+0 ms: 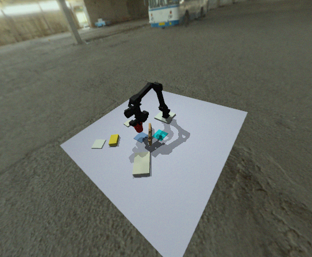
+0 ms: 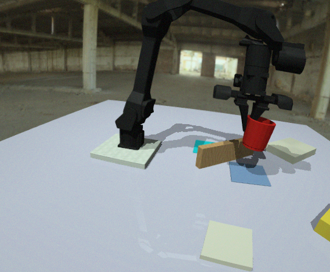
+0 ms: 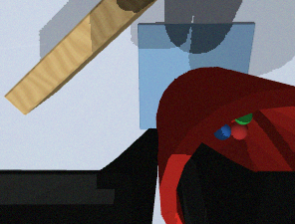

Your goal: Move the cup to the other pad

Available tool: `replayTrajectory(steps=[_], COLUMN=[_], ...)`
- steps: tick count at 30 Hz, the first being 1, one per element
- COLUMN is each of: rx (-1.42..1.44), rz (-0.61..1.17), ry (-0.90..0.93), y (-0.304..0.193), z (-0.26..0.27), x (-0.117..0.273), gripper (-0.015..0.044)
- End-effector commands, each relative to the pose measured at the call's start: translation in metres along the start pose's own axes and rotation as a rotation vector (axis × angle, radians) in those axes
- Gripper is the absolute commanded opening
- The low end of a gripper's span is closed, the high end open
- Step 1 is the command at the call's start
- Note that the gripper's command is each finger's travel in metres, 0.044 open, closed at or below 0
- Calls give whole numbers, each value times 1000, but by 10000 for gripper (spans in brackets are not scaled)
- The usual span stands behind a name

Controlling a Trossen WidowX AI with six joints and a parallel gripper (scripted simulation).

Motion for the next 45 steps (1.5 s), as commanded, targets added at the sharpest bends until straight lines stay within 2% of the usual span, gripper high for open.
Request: replayTrajectory(steps=[1,28,45], rx=[7,0,5], rz=[-1,2,-3], ry=[-13,-5,-10], y=[0,-2,30], z=[1,2,16], x=[7,5,3], gripper=[0,0,0])
Point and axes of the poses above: the point midway between the two fingers, 35 mm back from their tips, its own x axis back along the fingers, its own z axis across the jaws, y = z × x, the point moved 2 cm from there along x, back along the fingers, and after that the axes turned 15 degrees about x, right-handed, at the moved point
